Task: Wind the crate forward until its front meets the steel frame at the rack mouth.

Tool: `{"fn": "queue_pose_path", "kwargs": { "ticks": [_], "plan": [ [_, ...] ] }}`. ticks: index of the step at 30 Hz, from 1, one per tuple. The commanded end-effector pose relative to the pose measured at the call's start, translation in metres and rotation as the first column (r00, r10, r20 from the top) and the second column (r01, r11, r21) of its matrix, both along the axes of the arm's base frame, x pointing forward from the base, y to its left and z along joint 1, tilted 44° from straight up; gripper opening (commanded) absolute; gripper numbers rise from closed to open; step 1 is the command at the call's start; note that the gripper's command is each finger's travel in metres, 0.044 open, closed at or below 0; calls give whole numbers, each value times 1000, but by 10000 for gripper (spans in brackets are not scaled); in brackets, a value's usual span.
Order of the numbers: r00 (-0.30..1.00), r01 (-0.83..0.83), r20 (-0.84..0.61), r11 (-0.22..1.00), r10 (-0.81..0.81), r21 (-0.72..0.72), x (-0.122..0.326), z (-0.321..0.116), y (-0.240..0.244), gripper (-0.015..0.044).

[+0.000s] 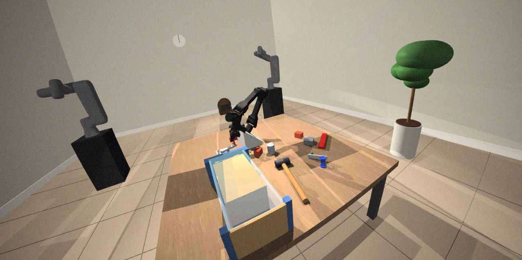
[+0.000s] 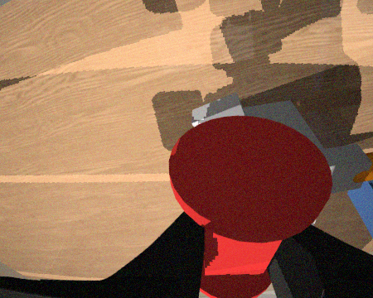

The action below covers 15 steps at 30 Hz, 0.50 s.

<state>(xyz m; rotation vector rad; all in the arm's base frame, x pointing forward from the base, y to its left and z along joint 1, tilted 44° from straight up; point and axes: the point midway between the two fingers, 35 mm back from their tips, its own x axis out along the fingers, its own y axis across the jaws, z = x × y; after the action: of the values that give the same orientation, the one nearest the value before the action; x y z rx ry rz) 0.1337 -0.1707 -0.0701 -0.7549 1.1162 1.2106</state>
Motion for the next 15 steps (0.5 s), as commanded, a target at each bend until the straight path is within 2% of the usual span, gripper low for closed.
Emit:
{"fn": "queue_pose_path", "kwargs": {
  "ticks": [1, 15],
  "plan": [
    [999, -6, -31, 1000, 6, -7, -13, -4, 0, 0],
    [999, -6, -32, 1000, 6, -8, -26, -9, -4, 0]
  ]
}}
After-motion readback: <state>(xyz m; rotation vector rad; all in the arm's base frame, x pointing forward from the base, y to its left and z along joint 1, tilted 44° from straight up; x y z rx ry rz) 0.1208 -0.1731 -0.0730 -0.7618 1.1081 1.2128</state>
